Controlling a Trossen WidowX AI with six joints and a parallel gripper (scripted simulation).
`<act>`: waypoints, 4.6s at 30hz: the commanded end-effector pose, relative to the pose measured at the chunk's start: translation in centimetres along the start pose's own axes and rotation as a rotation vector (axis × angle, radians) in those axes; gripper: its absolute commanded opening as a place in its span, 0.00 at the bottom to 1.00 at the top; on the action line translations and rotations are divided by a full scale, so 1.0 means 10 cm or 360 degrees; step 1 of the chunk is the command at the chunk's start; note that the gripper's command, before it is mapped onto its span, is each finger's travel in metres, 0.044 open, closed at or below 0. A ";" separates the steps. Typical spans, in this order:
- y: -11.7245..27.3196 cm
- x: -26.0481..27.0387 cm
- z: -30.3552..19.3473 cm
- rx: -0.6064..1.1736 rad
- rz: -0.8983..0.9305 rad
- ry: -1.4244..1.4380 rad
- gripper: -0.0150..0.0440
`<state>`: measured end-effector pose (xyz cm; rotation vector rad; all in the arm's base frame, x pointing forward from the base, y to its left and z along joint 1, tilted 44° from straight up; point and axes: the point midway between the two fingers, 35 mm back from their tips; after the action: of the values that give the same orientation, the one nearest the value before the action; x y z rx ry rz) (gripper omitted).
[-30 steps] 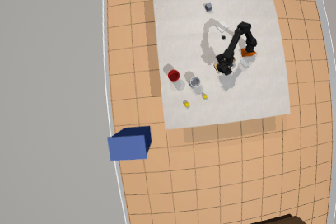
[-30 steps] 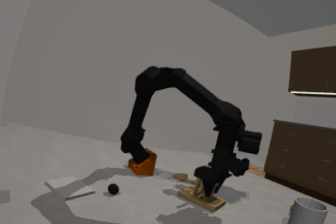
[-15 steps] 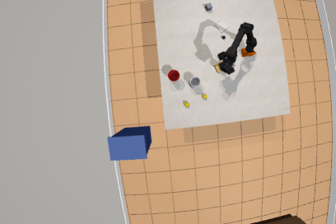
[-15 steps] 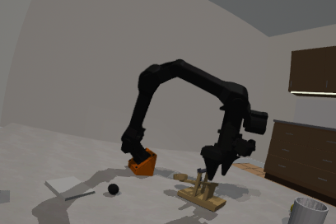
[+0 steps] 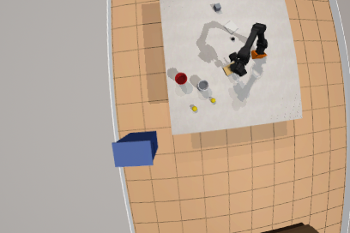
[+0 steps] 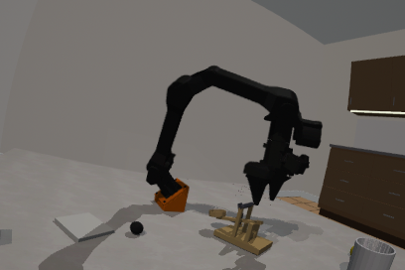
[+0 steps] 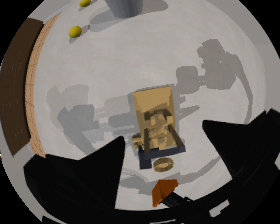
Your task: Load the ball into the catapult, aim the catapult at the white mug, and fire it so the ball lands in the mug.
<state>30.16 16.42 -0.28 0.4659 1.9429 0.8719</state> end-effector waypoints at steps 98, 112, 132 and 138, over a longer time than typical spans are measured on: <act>-0.89 -0.01 0.00 0.0003 0.0000 -0.0001 0.25; -0.90 -0.02 -0.01 0.0017 0.0010 -0.0016 0.52; -0.08 -0.01 0.03 0.0008 0.0007 -0.0003 1.00; 0.06 -0.01 -0.02 0.0002 0.0005 -0.0004 1.00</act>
<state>30.37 16.04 -0.52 0.4760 1.9434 0.8669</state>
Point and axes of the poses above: the point midway between the two fingers, 35 mm back from their tips, its own y axis back along the fingers, its own x axis across the jaws, z = x × y, and after that the axes turned 9 degrees about y, right-handed
